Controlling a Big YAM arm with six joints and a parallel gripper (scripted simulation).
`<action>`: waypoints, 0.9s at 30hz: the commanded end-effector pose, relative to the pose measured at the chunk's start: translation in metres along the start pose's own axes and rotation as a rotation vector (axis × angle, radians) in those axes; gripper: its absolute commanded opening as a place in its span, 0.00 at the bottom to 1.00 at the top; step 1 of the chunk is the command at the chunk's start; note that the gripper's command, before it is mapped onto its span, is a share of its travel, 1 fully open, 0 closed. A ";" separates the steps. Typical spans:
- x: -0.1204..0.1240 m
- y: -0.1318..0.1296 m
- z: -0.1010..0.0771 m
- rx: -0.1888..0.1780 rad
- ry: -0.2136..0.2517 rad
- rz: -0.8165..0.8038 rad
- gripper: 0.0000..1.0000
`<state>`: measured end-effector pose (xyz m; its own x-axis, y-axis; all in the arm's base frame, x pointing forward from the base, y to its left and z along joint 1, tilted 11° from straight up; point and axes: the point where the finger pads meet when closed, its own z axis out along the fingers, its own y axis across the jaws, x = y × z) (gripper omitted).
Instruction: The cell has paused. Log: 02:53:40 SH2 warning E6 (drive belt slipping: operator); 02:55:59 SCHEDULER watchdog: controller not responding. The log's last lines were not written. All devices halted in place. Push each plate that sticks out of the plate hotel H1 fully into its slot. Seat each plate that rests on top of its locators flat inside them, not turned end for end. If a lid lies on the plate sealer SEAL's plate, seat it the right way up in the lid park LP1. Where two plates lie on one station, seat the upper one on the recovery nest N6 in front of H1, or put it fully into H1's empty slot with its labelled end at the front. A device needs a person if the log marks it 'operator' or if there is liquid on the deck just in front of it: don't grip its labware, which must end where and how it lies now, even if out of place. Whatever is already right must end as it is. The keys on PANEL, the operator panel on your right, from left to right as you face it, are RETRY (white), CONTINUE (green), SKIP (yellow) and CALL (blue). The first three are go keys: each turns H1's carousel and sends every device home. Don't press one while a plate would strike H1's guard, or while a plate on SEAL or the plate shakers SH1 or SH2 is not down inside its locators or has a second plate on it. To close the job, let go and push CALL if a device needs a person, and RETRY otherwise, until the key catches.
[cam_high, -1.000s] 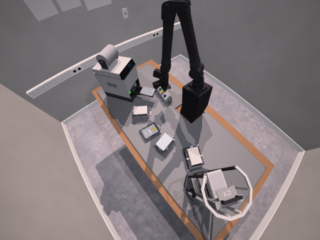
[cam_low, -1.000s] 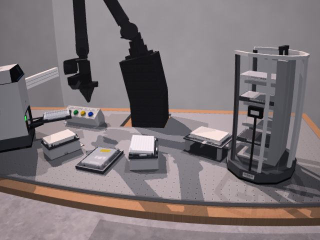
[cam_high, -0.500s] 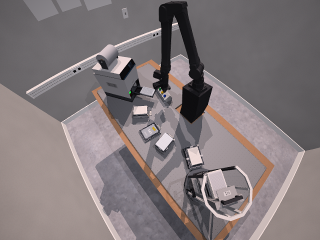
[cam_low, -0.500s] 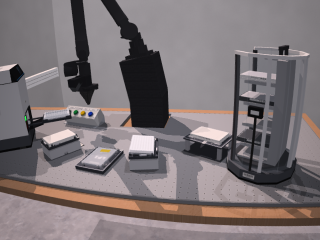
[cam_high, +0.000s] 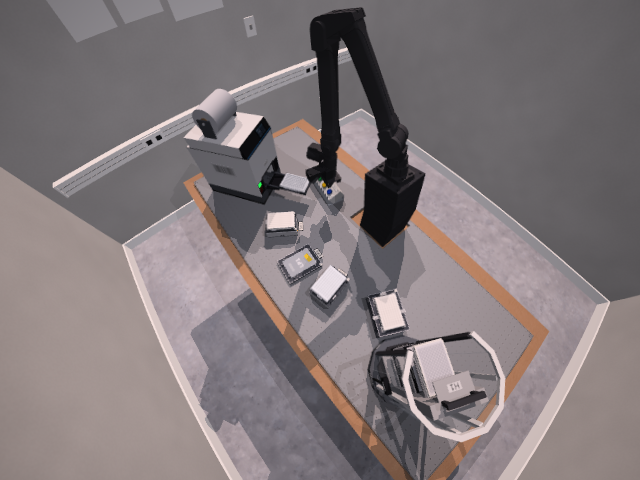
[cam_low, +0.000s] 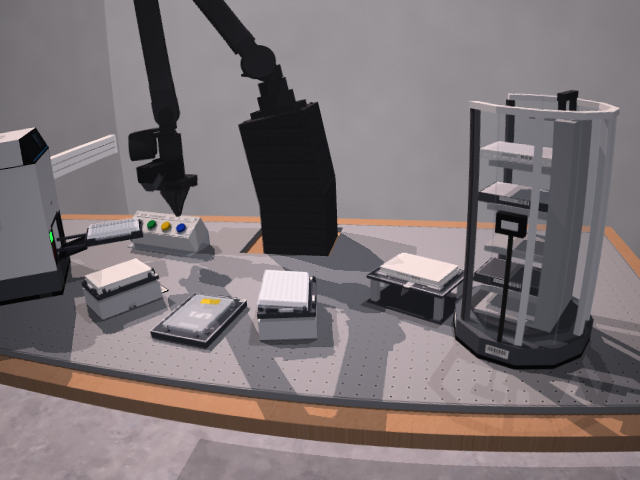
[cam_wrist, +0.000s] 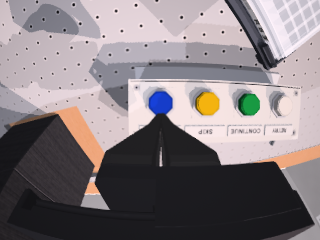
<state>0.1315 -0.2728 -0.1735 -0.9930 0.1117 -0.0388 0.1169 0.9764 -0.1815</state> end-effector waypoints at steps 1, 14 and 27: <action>0.002 -0.002 0.006 0.002 -0.003 0.003 0.00; 0.002 -0.001 0.024 0.002 -0.003 0.002 0.00; 0.003 -0.001 0.027 0.001 -0.002 0.004 0.00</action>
<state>0.1321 -0.2770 -0.1946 -0.9929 0.1114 -0.0407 0.1170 0.9759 -0.1842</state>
